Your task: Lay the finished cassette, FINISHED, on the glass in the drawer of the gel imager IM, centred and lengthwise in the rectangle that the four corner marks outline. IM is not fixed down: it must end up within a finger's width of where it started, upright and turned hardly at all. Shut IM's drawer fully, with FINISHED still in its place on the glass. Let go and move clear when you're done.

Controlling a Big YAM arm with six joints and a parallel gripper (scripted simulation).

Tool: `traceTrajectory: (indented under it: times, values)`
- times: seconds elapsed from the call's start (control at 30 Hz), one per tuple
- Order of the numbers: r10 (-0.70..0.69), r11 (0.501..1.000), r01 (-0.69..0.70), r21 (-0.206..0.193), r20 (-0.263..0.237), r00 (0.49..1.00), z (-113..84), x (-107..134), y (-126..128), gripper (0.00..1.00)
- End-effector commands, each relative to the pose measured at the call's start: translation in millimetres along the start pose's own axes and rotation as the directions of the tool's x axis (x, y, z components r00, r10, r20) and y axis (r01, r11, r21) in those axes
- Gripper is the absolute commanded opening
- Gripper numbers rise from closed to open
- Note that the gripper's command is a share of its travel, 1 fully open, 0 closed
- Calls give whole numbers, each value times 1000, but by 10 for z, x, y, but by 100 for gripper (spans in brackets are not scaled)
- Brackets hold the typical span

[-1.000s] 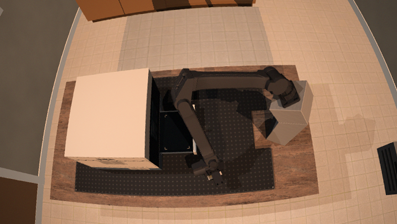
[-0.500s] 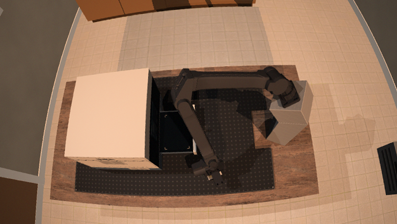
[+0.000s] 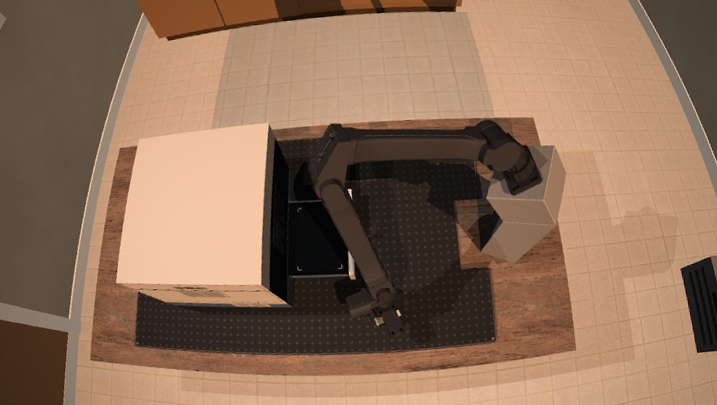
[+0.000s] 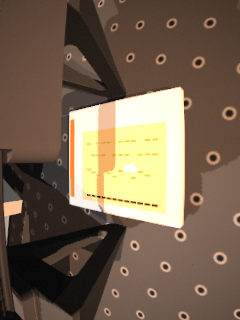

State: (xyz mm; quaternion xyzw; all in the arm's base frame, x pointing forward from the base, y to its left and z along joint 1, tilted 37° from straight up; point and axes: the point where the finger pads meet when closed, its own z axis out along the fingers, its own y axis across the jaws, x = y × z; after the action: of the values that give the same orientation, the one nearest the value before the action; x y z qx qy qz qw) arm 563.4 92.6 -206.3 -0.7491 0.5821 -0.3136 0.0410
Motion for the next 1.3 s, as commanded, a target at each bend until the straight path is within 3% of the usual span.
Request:
traceTrajectory:
  times: [0.0,0.3,0.6,1.27]
  values:
    - [12,1000,-12,-17,-6,1000,112,79,72,100]
    - [12,1000,-12,-17,-6,1000,112,79,72,96]
    - [12,1000,-12,-17,-6,1000,112,79,72,78]
    - [12,1000,-12,-17,-6,1000,112,79,72,78]
